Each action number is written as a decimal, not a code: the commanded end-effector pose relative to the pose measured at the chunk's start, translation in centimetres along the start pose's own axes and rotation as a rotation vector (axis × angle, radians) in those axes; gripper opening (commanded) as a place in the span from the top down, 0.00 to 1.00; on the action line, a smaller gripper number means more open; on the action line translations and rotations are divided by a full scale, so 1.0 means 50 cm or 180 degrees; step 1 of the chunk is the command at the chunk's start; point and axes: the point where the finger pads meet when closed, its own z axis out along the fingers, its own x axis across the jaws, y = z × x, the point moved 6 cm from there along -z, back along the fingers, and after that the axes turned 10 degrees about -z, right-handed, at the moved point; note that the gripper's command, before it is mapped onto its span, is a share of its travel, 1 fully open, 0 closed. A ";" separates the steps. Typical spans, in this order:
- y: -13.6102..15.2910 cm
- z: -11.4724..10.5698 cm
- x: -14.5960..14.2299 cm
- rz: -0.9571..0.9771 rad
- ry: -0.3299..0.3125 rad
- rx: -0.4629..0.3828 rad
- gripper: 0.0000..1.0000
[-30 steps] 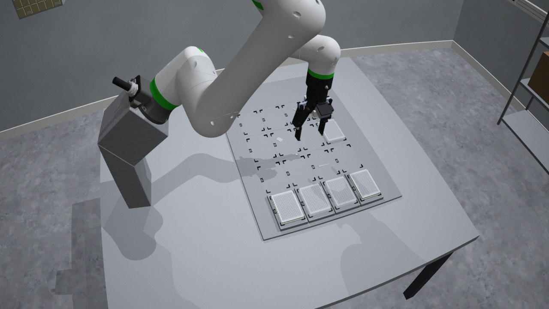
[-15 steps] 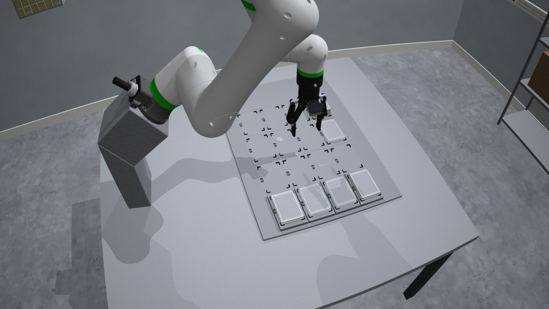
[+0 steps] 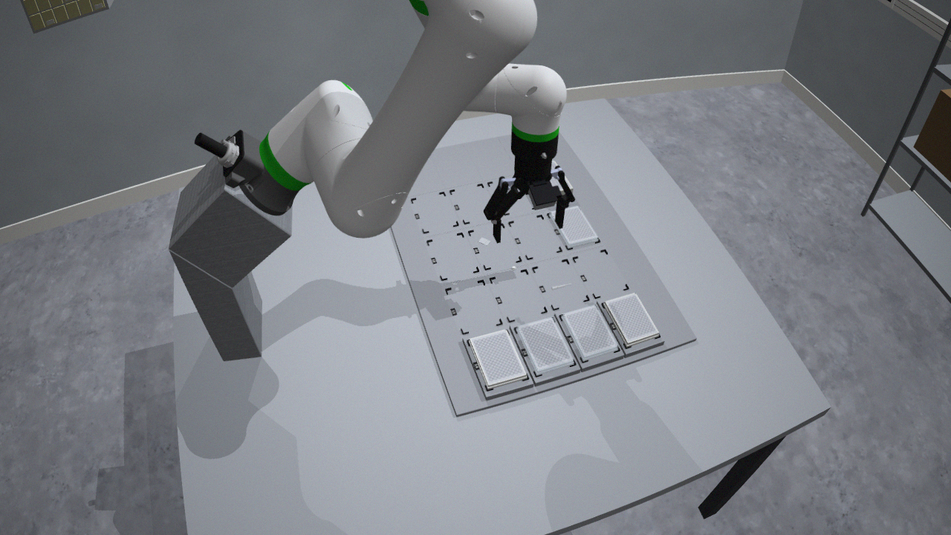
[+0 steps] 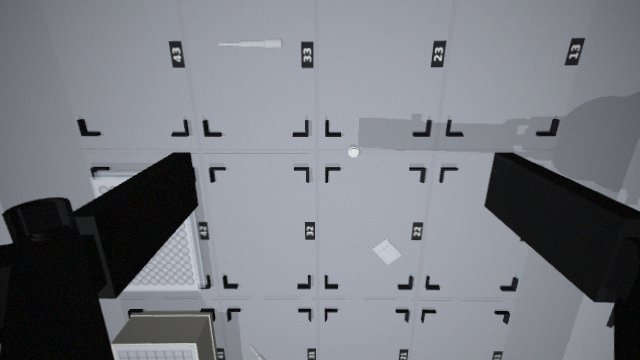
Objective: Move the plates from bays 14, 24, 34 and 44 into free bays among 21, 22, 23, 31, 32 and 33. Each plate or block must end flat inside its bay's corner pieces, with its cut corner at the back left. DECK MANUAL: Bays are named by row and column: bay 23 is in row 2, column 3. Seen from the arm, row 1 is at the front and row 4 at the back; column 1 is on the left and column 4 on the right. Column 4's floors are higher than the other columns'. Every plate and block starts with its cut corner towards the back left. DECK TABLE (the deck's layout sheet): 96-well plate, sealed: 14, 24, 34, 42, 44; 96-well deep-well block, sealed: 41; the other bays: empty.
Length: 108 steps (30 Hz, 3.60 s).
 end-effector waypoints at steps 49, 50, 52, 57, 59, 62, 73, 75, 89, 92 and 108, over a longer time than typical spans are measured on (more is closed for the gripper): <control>-0.275 -0.012 0.234 -0.0002 -0.0002 -0.0003 0.00; -0.281 -0.012 0.239 -0.0002 -0.0002 -0.0003 0.00; -0.293 -0.012 0.249 -0.0002 -0.0002 -0.0003 0.00; -0.311 -0.013 0.265 -0.0002 -0.0002 -0.0003 0.00; -0.323 -0.014 0.275 -0.0002 -0.0002 -0.0003 0.00; -0.342 -0.014 0.291 -0.0002 -0.0002 -0.0003 0.00; -0.397 -0.017 0.338 -0.0003 -0.0001 -0.0003 0.00; -0.409 -0.017 0.348 -0.0003 -0.0001 -0.0003 0.00; -0.472 -0.020 0.402 -0.0003 0.0000 -0.0002 0.00; -0.472 -0.020 0.402 -0.0003 0.0000 -0.0002 0.00; -0.472 -0.020 0.402 -0.0003 0.0000 -0.0002 0.00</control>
